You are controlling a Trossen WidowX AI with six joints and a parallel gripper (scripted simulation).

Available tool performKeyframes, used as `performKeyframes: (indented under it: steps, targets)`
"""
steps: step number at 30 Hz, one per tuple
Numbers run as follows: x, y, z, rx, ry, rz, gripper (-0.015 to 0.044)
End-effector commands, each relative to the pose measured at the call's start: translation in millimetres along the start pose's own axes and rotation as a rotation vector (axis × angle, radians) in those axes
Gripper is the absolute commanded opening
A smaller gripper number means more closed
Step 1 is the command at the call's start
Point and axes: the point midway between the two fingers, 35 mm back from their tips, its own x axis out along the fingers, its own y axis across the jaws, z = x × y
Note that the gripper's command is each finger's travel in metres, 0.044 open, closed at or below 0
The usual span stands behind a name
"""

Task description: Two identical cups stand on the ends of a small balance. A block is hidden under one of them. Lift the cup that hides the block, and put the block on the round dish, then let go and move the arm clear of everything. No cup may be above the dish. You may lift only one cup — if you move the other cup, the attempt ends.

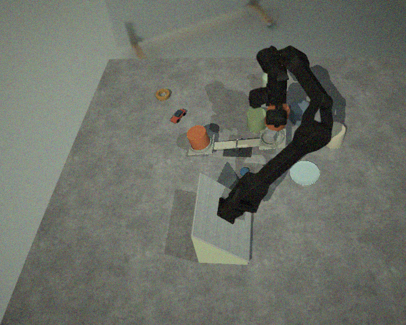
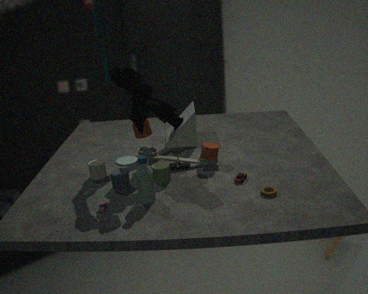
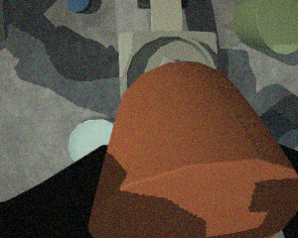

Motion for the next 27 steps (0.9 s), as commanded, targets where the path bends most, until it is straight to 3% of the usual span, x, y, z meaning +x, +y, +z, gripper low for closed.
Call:
performKeyframes:
  steps: [1, 27]
  targets:
    - [0, 0, 0, -0.002, -0.001, -0.002, 0.0]
    - [58, 85, -100, 0.029, -0.08, 0.019, 0.0]
